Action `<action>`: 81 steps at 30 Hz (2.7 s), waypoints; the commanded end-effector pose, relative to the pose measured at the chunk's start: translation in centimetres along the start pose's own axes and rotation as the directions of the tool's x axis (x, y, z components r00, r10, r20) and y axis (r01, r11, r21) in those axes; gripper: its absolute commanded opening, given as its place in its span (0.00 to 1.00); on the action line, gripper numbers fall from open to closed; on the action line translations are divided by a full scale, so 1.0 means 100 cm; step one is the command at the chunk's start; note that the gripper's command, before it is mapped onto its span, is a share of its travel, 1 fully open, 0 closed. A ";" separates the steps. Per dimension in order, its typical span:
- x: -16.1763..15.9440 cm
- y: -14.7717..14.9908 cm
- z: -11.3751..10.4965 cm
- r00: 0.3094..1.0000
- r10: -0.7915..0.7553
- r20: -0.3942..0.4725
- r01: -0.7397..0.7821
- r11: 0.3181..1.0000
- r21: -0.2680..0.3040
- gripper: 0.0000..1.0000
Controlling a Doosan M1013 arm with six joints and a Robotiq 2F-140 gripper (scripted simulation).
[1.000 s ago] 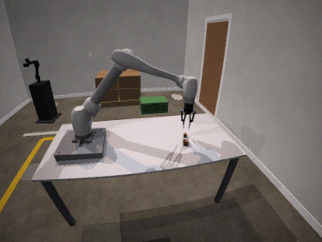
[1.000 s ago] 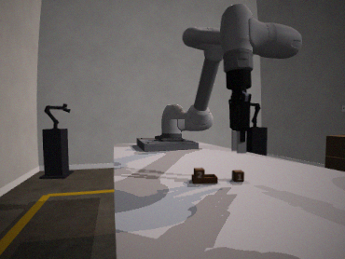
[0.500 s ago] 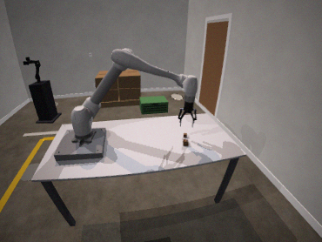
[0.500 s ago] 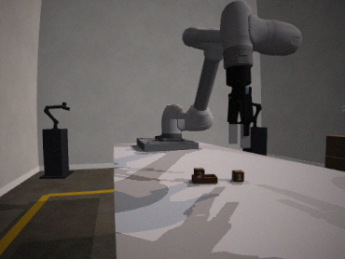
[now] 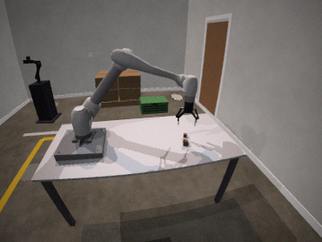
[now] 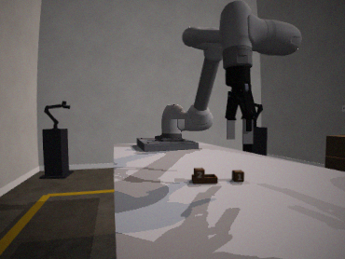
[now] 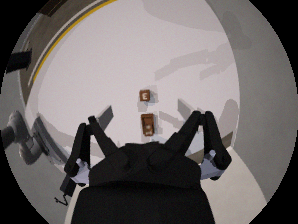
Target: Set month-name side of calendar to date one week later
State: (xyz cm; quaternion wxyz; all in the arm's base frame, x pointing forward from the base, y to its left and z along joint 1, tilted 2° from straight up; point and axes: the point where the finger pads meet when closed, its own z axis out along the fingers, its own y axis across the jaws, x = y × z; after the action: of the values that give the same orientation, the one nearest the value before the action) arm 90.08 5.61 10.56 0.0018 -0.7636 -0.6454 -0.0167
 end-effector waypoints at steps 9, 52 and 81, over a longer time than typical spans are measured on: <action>-0.120 0.000 0.000 1.000 0.000 0.000 0.000 1.000 0.000 1.00; -0.122 0.000 0.001 1.000 0.000 0.000 0.000 1.000 0.000 0.35; -0.122 0.000 0.031 1.000 0.000 0.000 0.000 1.000 0.000 0.35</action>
State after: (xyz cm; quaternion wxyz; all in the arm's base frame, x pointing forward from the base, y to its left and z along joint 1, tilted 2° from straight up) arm 88.11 -6.32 7.34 0.0018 -0.7636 -0.6455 -0.0167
